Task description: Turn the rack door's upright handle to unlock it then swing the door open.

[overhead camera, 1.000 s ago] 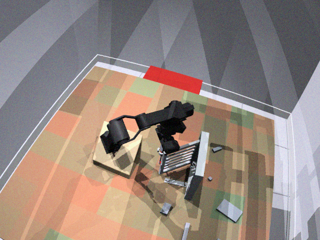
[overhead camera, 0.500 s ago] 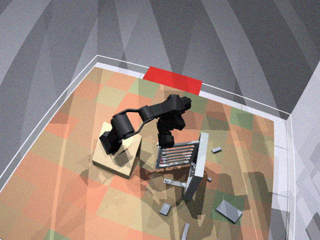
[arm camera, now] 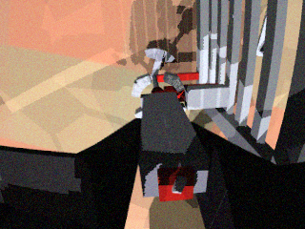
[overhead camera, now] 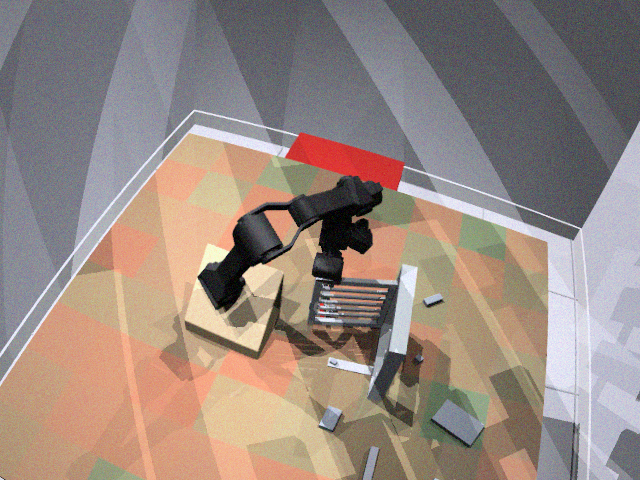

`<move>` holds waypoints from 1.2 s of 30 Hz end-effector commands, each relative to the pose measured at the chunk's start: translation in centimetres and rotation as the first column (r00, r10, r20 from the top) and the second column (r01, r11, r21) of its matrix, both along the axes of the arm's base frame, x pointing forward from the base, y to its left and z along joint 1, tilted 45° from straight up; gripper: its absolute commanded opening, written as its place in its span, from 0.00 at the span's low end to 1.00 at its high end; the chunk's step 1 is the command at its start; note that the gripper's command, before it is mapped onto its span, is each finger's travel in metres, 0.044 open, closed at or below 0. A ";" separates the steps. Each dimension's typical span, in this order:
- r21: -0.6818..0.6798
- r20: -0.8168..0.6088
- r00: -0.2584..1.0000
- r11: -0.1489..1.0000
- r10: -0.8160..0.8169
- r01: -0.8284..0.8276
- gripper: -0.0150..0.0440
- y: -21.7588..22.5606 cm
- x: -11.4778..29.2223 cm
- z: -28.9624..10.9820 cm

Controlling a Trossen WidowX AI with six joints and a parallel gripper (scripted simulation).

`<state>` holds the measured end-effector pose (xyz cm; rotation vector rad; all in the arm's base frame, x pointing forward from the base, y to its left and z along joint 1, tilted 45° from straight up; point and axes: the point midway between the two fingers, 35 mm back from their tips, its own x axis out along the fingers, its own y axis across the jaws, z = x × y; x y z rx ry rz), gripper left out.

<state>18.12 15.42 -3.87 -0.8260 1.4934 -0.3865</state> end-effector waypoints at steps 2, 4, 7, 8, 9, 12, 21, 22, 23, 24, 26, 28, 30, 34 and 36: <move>0.017 0.071 0.994 0.997 -0.082 0.081 0.28 1.0 0.0 -1.0; 0.023 0.096 0.989 0.994 -0.109 0.107 0.28 1.4 0.0 -1.4; 0.032 0.130 0.981 0.989 -0.146 0.144 0.28 2.0 0.0 -1.9; 0.035 0.140 0.978 0.987 -0.157 0.154 0.28 2.2 0.0 -2.1; 0.037 0.148 0.975 0.986 -0.165 0.162 0.28 2.4 0.1 -2.2; 0.039 0.154 0.973 0.985 -0.172 0.168 0.28 2.5 0.1 -2.3; 0.039 0.154 0.973 0.985 -0.172 0.168 0.28 2.5 0.1 -2.3; 0.039 0.154 0.973 0.985 -0.172 0.168 0.28 2.5 0.1 -2.3; 0.039 0.154 0.973 0.985 -0.172 0.168 0.28 2.5 0.1 -2.3; 0.039 0.154 0.973 0.985 -0.172 0.168 0.28 2.5 0.1 -2.3; 0.039 0.154 0.973 0.985 -0.172 0.168 0.28 2.5 0.1 -2.3; 0.039 0.154 0.973 0.985 -0.172 0.168 0.32 2.5 0.1 -2.3; 0.039 0.154 0.973 0.985 -0.172 0.168 0.41 2.5 0.1 -2.3; 0.039 0.154 0.973 0.985 -0.172 0.168 0.59 2.5 0.1 -2.3; 0.039 0.154 0.973 0.985 -0.172 0.168 0.68 2.5 0.1 -2.3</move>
